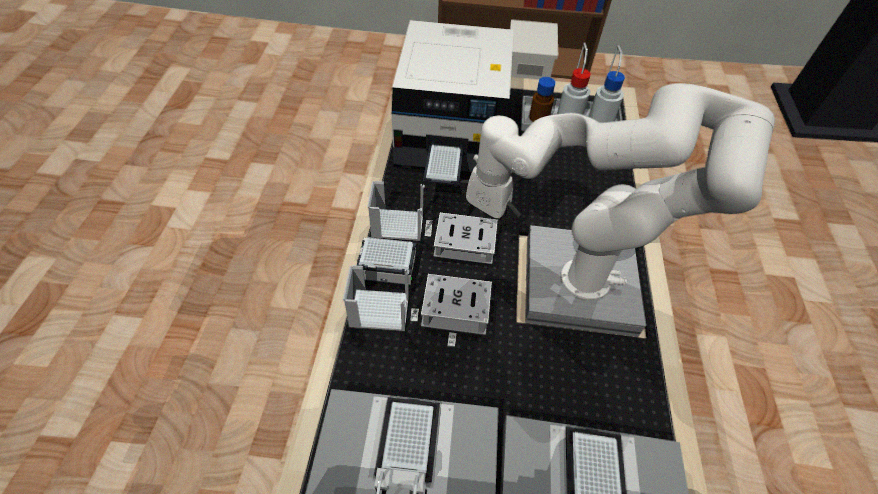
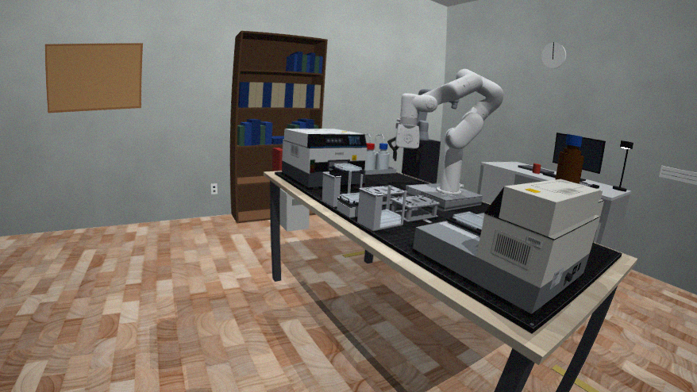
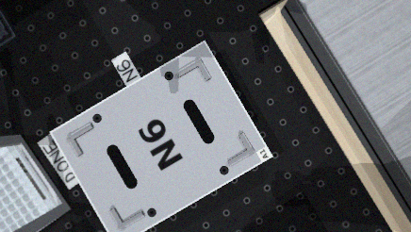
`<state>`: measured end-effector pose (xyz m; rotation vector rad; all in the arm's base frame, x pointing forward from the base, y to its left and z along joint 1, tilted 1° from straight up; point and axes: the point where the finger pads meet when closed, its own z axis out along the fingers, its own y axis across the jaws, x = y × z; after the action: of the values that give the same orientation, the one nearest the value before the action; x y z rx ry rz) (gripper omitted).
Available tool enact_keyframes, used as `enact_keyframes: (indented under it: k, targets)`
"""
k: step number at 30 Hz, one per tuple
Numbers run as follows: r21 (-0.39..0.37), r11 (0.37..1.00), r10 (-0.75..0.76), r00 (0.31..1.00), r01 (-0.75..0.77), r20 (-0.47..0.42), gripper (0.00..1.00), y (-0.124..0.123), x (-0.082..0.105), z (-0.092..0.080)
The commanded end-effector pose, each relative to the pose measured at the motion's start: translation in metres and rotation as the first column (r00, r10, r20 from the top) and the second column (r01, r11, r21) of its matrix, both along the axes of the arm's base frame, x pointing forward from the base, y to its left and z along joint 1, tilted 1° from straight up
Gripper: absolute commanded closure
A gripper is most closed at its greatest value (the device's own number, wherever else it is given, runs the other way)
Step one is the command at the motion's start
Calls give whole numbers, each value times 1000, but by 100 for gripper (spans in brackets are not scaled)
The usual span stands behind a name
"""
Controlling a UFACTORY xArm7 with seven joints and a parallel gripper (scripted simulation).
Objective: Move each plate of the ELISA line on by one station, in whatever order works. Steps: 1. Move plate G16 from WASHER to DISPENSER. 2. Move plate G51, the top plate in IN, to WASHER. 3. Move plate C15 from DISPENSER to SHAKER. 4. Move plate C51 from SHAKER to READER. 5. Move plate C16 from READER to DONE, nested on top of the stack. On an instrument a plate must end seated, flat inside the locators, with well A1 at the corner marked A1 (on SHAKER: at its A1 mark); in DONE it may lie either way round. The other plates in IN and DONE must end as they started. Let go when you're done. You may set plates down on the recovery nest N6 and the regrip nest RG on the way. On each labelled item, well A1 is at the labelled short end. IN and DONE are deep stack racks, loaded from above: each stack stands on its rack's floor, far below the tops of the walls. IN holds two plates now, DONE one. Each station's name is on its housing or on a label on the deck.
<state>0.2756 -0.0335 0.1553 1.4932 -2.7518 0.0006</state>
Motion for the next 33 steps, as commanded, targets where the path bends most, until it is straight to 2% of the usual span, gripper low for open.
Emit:
enact_keyframes:
  k: [1,11,25,33]
  targets:
    - [-1,1000,0,1000,0,3,0,11,11,8]
    - [-1,1000,0,1000,0,3,0,30,27,19]
    - [-1,1000,0,1000,0,3,0,31,27,20]
    - [1,962,274,962,-274,2,0,31,27,20]
